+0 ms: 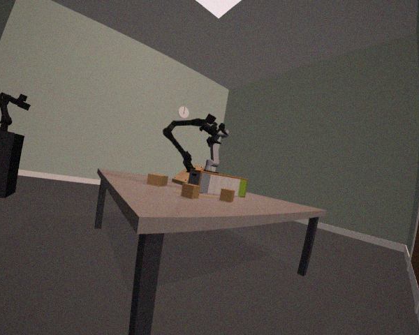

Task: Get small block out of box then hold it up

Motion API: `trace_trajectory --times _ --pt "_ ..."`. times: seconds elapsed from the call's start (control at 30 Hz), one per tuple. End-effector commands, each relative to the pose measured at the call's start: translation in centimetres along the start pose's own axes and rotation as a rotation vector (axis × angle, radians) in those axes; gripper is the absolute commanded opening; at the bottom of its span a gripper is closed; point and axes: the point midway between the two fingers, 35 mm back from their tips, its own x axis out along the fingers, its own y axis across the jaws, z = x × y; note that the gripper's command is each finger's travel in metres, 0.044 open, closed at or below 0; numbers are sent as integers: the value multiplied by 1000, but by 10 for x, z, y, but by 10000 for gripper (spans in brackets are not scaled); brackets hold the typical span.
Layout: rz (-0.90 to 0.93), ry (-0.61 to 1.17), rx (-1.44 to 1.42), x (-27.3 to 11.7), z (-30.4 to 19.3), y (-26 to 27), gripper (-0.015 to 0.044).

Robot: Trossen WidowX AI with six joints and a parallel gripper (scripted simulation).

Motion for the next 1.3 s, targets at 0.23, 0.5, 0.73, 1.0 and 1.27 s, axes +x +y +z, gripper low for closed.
trace_trajectory --times 0.23,0.5,0.73,1.0,1.27 --pt "-693 69 770 88 13 -147 400" --pt "-949 37 1046 95 8 -198 400" --pt "-948 37 1046 96 8 -200 400" --pt "-948 37 1046 103 6 -211 400" --pt "-948 37 1046 110 5 -222 400"
